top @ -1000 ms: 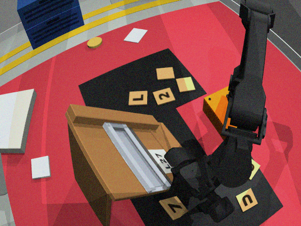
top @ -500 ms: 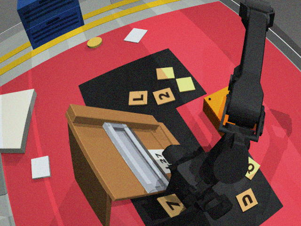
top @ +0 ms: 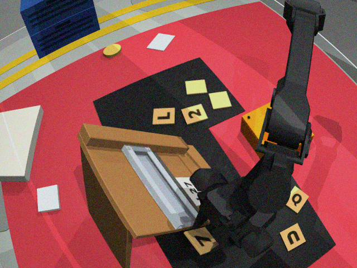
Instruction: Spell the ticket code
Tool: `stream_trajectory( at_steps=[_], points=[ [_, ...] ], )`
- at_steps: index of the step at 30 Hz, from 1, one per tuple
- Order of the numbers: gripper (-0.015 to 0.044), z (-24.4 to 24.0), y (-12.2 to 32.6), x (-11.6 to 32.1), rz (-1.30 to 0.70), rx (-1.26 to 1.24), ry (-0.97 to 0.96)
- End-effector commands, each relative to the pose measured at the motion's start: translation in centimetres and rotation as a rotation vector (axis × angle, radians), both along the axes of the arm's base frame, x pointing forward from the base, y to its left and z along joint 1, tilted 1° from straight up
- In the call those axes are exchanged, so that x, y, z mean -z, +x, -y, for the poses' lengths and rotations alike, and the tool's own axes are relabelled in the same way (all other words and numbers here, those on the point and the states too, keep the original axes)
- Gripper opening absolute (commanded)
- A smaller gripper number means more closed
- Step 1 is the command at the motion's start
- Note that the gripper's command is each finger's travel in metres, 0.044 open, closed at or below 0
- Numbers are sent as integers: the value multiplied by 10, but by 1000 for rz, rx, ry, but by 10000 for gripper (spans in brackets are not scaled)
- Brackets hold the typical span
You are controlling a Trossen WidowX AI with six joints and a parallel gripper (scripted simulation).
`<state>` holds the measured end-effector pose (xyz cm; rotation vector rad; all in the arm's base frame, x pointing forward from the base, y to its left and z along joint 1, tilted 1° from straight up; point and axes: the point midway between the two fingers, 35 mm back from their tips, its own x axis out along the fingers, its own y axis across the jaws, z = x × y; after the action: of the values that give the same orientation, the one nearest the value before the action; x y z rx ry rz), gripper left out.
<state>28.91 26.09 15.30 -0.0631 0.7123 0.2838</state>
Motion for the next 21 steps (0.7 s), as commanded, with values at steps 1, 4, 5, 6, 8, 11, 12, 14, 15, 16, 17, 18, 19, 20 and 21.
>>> stream_trajectory(
  at_steps=[1,4,5,6,8,11,12,14,15,16,17,18,19,20,21],
  points=[
    [0,2,0,2,-2,-6,-5],
    [0,3,0,2,-2,-6,-5],
    [0,4,1,2,-2,-6,-5],
    [0,4,1,2,-2,-6,-5],
    [0,5,1,2,-2,-6,-6],
    [0,7,2,2,-2,-6,-6],
    [0,7,2,2,-2,-6,-6],
    [0,8,2,2,-2,-6,-6],
    [0,9,2,2,-2,-6,-6],
    [0,9,2,2,-2,-6,-6],
    [0,10,2,2,-2,-6,-6],
    [0,10,3,2,-2,-6,-6],
    [0,11,3,2,-2,-6,-6],
    [0,11,3,2,-2,-6,-6],
    [0,11,3,2,-2,-6,-6]
  ],
)
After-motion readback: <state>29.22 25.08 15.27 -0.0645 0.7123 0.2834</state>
